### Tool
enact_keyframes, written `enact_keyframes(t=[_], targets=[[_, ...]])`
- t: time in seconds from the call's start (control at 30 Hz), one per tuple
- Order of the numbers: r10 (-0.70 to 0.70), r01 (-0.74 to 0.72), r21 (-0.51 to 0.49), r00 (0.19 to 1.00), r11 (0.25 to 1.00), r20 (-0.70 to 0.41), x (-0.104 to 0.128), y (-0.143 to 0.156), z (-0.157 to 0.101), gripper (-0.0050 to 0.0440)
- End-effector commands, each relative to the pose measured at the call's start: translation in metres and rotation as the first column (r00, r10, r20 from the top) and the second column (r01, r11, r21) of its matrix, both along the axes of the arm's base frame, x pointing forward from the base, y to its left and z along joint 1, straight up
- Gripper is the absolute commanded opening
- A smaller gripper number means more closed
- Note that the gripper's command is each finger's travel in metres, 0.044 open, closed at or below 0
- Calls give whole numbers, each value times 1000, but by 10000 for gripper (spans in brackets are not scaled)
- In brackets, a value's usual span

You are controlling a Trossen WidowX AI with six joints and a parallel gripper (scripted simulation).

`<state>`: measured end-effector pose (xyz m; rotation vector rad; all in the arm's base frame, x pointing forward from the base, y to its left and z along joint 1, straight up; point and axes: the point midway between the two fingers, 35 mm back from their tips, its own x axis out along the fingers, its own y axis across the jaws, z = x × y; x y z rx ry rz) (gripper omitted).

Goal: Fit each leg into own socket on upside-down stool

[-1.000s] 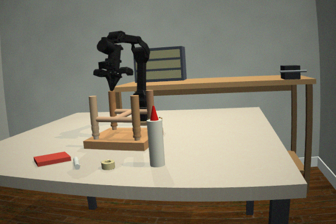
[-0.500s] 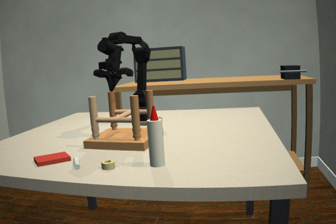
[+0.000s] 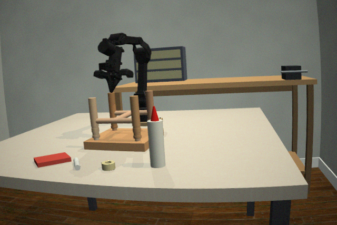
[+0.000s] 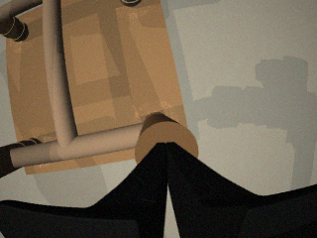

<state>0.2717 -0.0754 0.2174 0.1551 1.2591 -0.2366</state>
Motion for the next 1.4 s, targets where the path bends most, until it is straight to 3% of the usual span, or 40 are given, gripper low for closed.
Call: enact_keyframes(t=[0.0,1.37], targets=[[6,-5,24,999,1000,-37,0,4,-15,0],[5,-4,22,999,1000,-34,0,3,-14,0]])
